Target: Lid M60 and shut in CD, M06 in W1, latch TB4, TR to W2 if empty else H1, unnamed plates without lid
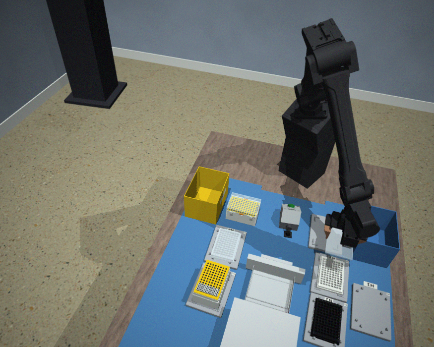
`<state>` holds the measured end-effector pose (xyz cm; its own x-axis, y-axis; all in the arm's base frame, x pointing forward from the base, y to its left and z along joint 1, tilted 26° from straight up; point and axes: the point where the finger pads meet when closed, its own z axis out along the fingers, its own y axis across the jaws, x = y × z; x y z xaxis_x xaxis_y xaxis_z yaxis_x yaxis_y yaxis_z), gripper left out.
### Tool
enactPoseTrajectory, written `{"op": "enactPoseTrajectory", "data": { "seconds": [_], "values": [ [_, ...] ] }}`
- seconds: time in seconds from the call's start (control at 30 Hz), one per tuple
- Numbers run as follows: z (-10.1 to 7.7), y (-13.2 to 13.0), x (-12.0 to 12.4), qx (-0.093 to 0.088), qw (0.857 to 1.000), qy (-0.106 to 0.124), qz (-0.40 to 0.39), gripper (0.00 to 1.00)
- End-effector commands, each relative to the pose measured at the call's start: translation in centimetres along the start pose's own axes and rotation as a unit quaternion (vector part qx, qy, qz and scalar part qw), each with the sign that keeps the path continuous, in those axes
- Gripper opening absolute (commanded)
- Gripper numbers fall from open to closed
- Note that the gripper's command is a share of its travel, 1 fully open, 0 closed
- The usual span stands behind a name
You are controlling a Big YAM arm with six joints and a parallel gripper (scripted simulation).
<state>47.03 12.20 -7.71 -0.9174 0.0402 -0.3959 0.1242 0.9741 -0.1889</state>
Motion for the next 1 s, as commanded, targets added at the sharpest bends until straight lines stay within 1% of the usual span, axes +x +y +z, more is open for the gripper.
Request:
{"op": "enactPoseTrajectory", "data": {
  "seconds": [0.0,0.33,0.4,0.67,0.77,0.8,0.83,0.97],
  "values": [
    [0.5,0.0,-1.6,0.002,1.0,0.002,-0.004,0.0],
    [0.4,0.5,-4.3,0.001,1.0,0.001,-0.003,0.0],
    [0.4,0.5,-4.3,0.001,1.0,0.001,-0.003,0.0],
    [0.4,0.9,-6.8,0.001,1.0,0.0,-0.003,0.0],
    [0.4,0.9,-6.8,0.001,1.0,0.0,-0.003,0.0],
    [0.7,0.6,-5.3,0.005,1.0,0.01,-0.008,0.0],
    [0.7,0.6,-4.8,0.005,1.0,0.013,-0.011,0.0],
    [0.7,0.7,-4.8,0.004,1.0,0.011,-0.011,0.0]
  ]
}}
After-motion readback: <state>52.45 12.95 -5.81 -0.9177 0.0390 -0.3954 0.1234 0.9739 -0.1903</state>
